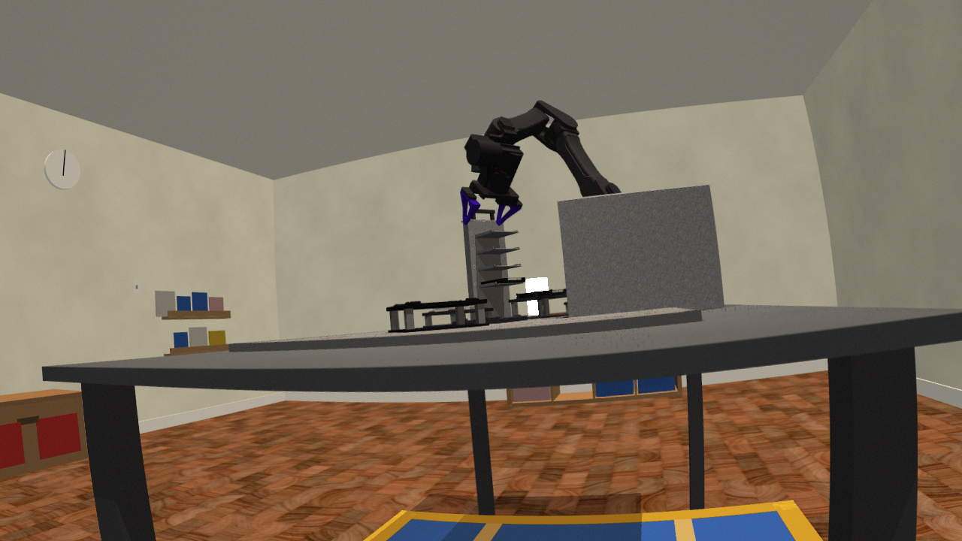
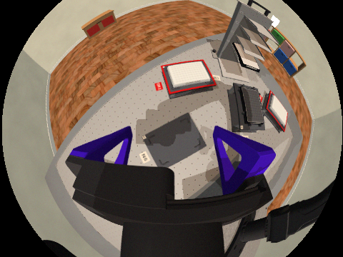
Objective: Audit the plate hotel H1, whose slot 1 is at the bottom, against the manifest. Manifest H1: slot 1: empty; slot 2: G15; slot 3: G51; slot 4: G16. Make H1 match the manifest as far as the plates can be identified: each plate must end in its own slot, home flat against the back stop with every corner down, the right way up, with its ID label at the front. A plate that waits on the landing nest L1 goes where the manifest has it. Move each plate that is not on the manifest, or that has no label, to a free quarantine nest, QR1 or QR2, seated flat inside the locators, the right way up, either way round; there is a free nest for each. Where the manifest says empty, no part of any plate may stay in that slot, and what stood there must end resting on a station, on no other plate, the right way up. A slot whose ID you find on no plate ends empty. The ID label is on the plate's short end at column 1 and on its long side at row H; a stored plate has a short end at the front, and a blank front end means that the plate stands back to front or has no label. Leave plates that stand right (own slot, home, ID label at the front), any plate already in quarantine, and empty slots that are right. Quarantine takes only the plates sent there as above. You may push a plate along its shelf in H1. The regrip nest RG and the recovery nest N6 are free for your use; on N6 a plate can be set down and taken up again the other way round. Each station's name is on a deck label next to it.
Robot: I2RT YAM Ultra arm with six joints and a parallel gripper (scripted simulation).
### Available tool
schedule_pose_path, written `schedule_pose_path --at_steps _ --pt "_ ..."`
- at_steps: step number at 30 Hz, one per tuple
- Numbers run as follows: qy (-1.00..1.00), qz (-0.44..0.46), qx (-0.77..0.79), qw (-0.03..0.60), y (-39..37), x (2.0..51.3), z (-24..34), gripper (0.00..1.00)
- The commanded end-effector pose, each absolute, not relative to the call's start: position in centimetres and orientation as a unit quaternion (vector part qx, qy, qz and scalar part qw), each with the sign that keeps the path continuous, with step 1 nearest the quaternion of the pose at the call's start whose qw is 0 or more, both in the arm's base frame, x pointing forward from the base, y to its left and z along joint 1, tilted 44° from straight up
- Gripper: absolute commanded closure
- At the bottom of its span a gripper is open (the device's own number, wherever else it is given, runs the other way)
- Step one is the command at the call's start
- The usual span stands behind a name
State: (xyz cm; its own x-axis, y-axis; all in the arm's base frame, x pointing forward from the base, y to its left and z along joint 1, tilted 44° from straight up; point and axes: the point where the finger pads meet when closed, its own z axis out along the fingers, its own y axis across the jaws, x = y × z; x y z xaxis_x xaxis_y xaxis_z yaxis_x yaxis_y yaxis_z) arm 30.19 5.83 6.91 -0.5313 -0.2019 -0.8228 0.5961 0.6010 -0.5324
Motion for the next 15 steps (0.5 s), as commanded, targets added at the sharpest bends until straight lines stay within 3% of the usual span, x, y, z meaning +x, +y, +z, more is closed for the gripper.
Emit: schedule_pose_path --at_steps 1,15 --pt "0.759 -0.424 0.139 0.475 6.1 29.9 7.3 0.0" --pt "0.759 -0.424 0.139 0.475 5.9 29.7 4.7 0.0"
